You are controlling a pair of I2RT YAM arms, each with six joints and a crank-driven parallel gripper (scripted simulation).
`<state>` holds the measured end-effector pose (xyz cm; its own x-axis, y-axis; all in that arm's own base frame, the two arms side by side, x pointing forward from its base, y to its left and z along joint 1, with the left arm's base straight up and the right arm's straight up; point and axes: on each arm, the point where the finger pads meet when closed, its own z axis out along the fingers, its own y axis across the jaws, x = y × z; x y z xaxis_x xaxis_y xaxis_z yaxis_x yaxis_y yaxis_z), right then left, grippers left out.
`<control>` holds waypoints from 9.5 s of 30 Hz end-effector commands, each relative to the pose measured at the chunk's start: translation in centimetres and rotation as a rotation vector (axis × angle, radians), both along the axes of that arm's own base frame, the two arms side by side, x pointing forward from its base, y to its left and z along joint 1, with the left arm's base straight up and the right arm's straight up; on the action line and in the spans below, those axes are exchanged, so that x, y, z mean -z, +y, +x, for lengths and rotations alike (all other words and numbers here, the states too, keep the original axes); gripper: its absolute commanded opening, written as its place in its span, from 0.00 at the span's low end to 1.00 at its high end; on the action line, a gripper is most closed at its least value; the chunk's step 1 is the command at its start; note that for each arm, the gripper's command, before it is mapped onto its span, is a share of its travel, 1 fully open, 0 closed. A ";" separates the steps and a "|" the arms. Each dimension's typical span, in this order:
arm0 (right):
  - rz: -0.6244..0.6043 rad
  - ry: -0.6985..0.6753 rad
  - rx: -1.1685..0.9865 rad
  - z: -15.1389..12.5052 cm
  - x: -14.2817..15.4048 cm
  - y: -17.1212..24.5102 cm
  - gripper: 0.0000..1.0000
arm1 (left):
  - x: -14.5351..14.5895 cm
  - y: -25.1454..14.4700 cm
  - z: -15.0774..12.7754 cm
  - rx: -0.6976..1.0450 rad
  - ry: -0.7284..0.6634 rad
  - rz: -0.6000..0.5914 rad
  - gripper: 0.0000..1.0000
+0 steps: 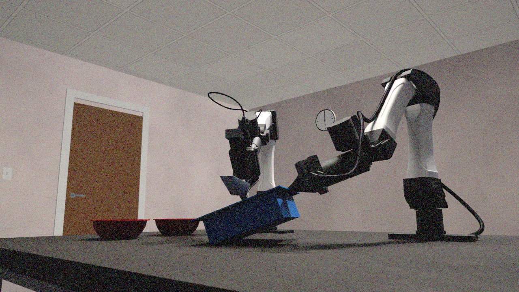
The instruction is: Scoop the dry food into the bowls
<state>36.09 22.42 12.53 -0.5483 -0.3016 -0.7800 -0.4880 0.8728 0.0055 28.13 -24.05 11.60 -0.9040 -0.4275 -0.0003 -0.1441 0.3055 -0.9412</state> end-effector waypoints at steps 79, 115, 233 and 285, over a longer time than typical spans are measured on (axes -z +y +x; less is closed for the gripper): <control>-0.187 0.180 0.979 8.9 2.0 -25.5 0.00 | -3.5 -0.5 1.0 0.020 -0.130 -0.039 0.00; 0.011 0.409 0.934 8.7 0.6 -26.0 0.00 | -3.5 -0.5 1.0 0.020 -0.130 -0.039 0.00; 0.524 0.627 1.329 12.4 -4.1 -24.0 0.00 | -3.5 -0.5 1.0 0.020 -0.130 -0.039 0.00; 0.385 0.562 1.228 11.2 -4.2 -23.8 0.00 | -3.5 -0.5 1.0 0.020 -0.130 -0.039 0.00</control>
